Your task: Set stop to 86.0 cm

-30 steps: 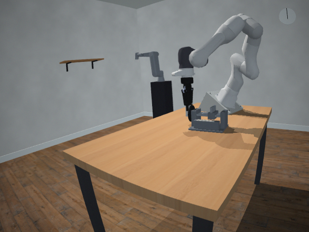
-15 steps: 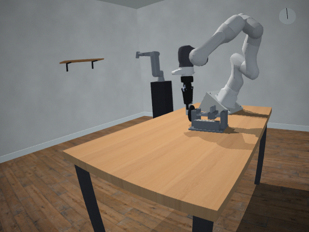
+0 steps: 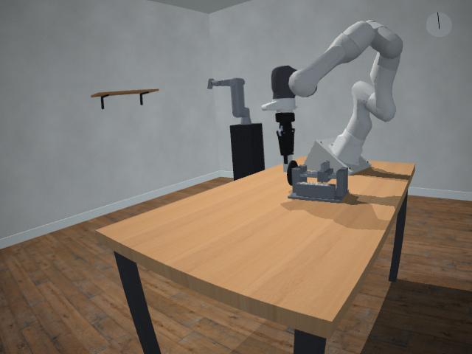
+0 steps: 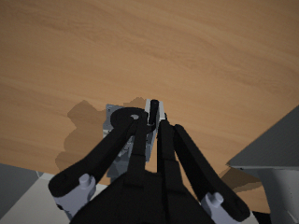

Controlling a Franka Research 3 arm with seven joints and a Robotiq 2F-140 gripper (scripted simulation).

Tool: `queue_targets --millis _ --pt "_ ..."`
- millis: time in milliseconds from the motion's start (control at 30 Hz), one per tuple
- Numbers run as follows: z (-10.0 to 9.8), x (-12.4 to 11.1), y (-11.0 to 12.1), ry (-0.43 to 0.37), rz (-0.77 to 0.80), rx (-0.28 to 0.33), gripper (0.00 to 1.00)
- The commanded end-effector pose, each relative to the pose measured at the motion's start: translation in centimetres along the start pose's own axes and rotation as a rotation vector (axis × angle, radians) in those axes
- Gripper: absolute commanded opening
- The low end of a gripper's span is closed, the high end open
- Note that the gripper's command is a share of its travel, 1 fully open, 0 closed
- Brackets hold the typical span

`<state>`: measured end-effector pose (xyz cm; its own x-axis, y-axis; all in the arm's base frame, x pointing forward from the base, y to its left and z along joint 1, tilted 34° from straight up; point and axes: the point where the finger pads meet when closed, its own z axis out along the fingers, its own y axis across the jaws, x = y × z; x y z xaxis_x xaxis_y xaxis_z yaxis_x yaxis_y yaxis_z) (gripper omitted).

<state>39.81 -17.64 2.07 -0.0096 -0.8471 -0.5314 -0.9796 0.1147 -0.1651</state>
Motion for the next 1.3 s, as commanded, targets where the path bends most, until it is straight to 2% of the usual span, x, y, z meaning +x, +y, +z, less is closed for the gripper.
queue_targets --millis 0,667,1267 --pt "-0.8 0.0 -0.6 0.0 0.004 0.004 0.04" --pt "-2.0 0.0 -2.4 0.0 0.004 0.004 0.04" --pt "-1.8 0.0 -4.8 0.0 0.004 0.004 0.04"
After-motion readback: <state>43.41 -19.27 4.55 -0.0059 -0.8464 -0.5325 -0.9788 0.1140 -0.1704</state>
